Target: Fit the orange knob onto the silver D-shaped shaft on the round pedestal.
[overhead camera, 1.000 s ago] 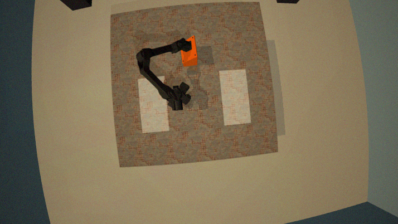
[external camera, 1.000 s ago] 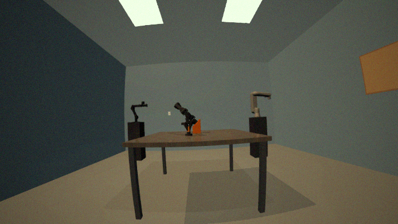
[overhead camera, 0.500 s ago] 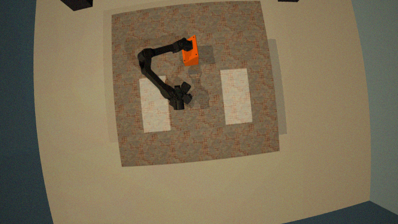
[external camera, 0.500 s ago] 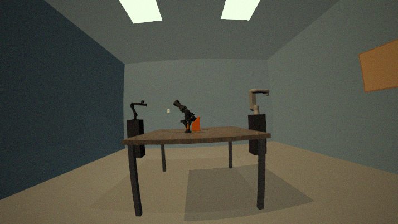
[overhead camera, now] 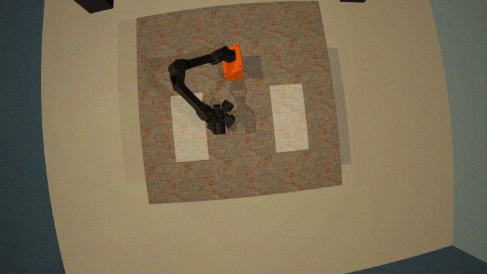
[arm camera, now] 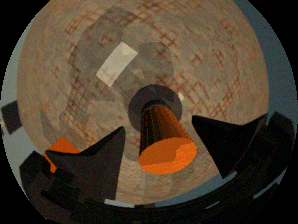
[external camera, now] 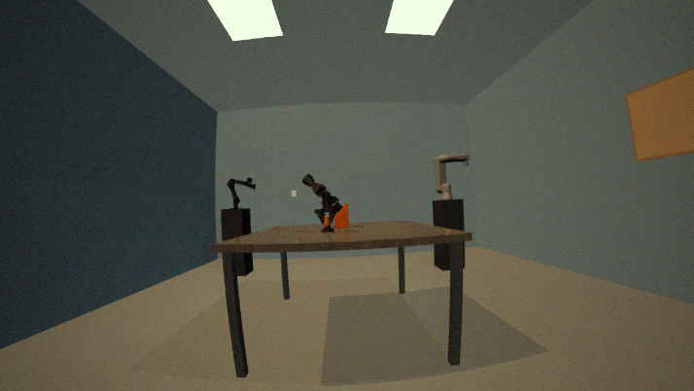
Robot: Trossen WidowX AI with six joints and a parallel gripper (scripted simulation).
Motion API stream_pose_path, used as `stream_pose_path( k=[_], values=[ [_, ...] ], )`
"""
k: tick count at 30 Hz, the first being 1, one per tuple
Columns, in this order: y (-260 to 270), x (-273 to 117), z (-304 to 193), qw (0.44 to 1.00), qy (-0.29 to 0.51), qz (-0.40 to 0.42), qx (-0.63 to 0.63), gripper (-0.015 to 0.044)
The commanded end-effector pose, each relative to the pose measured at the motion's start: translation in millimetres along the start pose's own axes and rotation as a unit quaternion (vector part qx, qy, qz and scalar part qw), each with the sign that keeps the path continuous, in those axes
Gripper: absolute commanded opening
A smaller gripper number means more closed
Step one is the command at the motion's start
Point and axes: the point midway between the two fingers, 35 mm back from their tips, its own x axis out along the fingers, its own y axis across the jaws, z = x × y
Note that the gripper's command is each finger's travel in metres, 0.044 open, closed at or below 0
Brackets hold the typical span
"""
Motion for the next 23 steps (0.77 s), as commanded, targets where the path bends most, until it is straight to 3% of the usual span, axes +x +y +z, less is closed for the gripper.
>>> stream_pose_path(
  k=[1,6,12,23],
  values=[
    [0,0,0,1.000,0.000,0.000,-0.002,0.0440],
    [0,-3,0,1.000,0.000,0.000,-0.002,0.0440],
    [0,-92,1,1.000,-0.001,0.002,0.000,0.0440],
    [1,-95,4,1.000,-0.001,0.001,0.000,0.0440]
  ],
)
